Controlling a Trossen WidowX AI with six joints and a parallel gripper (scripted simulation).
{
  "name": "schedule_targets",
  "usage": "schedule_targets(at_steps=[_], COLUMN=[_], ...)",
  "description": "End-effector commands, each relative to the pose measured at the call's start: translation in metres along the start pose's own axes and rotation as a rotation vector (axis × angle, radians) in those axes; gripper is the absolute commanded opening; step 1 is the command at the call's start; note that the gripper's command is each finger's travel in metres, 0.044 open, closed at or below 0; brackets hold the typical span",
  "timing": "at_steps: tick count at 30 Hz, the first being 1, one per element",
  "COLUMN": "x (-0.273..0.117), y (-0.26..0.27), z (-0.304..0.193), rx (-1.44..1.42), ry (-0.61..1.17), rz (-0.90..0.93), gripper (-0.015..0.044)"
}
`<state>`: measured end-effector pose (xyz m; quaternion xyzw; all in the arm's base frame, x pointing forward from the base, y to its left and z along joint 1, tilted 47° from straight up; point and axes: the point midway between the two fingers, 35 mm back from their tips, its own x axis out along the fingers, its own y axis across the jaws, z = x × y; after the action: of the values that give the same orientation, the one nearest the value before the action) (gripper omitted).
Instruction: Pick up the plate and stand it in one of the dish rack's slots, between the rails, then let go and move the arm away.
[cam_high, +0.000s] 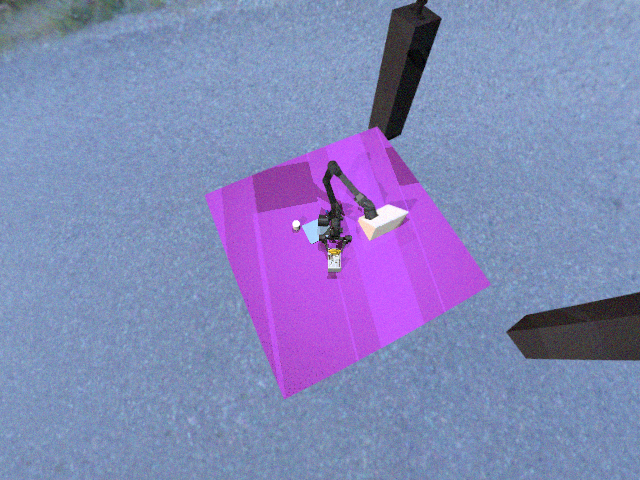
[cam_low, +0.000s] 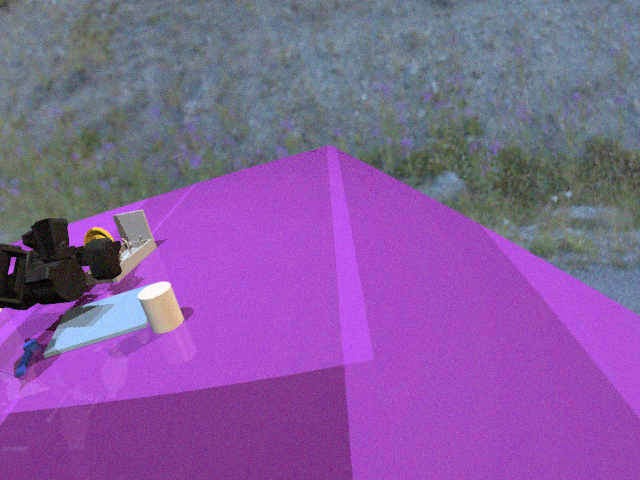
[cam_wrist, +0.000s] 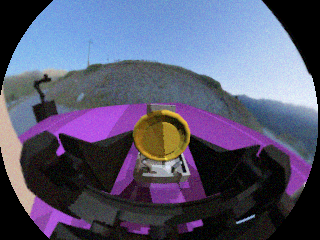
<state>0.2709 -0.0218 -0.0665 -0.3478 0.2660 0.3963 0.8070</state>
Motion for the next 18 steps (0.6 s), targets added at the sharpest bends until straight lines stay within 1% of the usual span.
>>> schedule_targets(at_steps=[1,7,15,18], x=[0.000,0.000,-0.008,-0.009], y=[0.000,-0.002,-0.005,-0.009], z=[0.000,0.007,0.099,0.117], rx=[0.000,-0.002,-0.012,-0.012], ry=[0.000,0.001,-0.009,-0.017], rz=[0.000,0.004,0.027,0.028], gripper=[0.0400,0.0400,0.0400,0.0400])
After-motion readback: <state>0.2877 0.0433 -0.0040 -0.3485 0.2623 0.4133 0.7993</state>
